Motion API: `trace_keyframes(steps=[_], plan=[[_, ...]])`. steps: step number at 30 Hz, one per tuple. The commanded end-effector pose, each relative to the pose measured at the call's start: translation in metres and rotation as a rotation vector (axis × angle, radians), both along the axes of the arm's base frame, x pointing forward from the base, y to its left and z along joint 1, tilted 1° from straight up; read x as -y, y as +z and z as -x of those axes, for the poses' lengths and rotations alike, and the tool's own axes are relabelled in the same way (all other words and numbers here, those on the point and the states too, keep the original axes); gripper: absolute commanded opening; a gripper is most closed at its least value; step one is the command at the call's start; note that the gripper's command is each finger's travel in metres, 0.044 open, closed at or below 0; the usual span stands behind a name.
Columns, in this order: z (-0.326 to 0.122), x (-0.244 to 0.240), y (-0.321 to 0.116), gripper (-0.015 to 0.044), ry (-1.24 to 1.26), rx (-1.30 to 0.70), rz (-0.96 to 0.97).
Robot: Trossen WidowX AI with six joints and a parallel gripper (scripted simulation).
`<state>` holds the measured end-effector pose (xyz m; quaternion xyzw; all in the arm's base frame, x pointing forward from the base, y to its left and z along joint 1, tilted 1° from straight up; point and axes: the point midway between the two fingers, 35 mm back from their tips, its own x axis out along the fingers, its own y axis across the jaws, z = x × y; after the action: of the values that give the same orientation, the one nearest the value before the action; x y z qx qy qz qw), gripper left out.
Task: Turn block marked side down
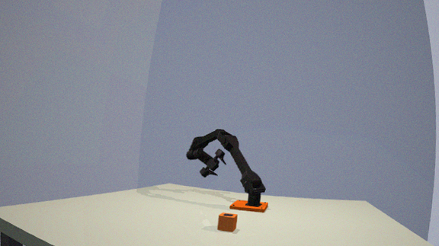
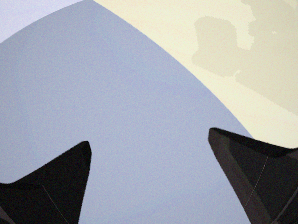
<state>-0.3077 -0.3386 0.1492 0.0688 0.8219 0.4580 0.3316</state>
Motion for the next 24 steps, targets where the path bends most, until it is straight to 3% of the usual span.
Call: trace_keyframes(steps=[1, 14, 24], plan=[[-0.002, 0.000, 0.000, 0.0426, 0.003, 0.006, 0.003], [-0.208, 0.082, -0.010, 0.0440, 0.119, 0.125, 0.497], [-0.391, 0.067, -0.014, 0.0440, 0.114, 0.348, 0.775]])
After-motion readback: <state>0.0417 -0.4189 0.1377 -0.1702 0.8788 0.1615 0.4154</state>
